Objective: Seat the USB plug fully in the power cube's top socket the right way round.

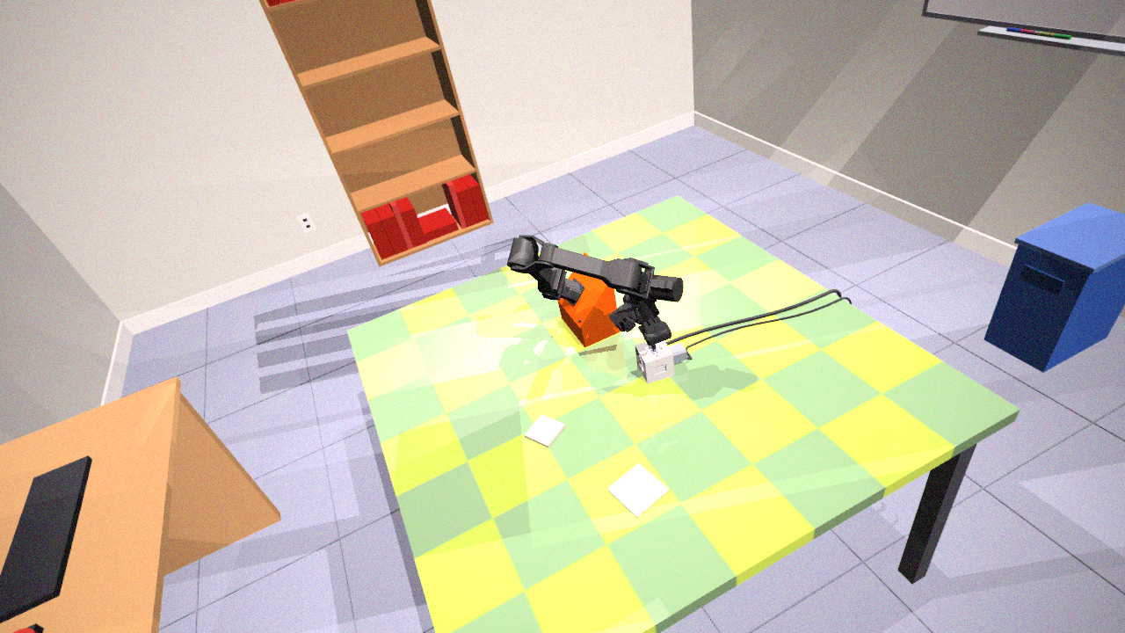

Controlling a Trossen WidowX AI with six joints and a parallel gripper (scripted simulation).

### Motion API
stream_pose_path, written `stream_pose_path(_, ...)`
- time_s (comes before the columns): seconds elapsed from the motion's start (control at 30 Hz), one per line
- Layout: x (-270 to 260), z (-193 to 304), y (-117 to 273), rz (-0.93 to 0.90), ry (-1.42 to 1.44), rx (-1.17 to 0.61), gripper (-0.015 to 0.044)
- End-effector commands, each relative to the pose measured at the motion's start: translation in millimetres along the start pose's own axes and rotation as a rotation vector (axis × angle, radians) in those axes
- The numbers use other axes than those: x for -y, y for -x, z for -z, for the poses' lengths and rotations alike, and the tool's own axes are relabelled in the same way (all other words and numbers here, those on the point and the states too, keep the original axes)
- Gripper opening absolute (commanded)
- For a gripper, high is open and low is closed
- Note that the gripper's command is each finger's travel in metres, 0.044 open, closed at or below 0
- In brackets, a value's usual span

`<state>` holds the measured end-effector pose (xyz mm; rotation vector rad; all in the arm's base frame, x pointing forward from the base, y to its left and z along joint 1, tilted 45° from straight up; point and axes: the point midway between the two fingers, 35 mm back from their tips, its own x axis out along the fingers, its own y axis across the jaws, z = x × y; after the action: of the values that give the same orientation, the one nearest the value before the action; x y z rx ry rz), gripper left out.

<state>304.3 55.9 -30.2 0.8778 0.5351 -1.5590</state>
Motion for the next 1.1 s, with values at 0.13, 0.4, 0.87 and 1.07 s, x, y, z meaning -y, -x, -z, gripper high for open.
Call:
stream_pose_path(0.13,0.0,-0.1,-1.4,-0.001,0.004,0.001,0.0)
stream_pose_path(0.4,0.0,-0.2,-2.3,-0.001,0.004,0.001,0.0)
stream_pose_path(0.87,0.0,-0.4,-4.0,-0.001,0.003,0.001,0.0)
stream_pose_path(1.07,0.0,-0.5,-4.7,-0.001,0.003,0.001,0.0)
